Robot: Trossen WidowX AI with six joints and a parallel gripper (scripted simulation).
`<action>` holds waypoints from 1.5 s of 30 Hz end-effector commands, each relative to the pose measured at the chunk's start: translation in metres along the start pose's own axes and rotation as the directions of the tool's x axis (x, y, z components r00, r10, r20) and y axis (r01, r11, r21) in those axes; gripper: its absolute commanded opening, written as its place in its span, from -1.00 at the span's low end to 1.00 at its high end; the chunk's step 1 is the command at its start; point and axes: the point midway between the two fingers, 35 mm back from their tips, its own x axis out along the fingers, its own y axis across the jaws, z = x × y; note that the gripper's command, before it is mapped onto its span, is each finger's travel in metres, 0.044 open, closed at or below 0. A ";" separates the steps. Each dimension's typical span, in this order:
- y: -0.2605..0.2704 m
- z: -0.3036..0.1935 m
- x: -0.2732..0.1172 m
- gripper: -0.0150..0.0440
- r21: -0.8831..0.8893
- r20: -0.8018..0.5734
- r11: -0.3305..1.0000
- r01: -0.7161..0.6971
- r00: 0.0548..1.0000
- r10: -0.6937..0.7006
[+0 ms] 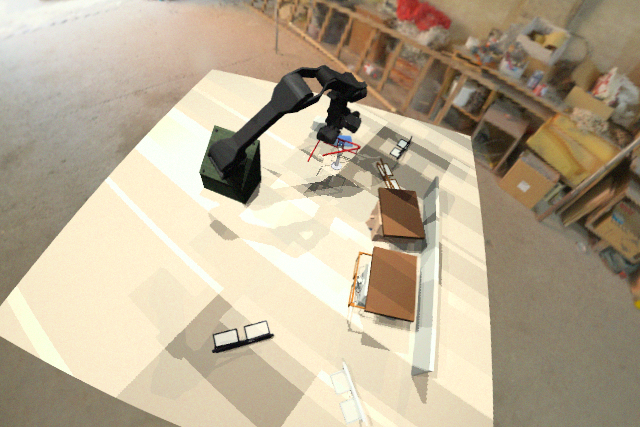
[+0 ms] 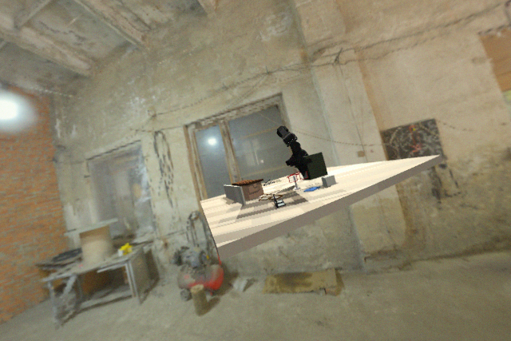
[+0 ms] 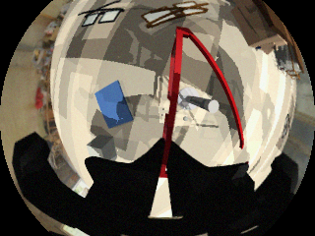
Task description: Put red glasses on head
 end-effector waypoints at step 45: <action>0.012 -0.014 0.012 -0.49 -0.009 0.001 1.000 0.008 1.000 -0.008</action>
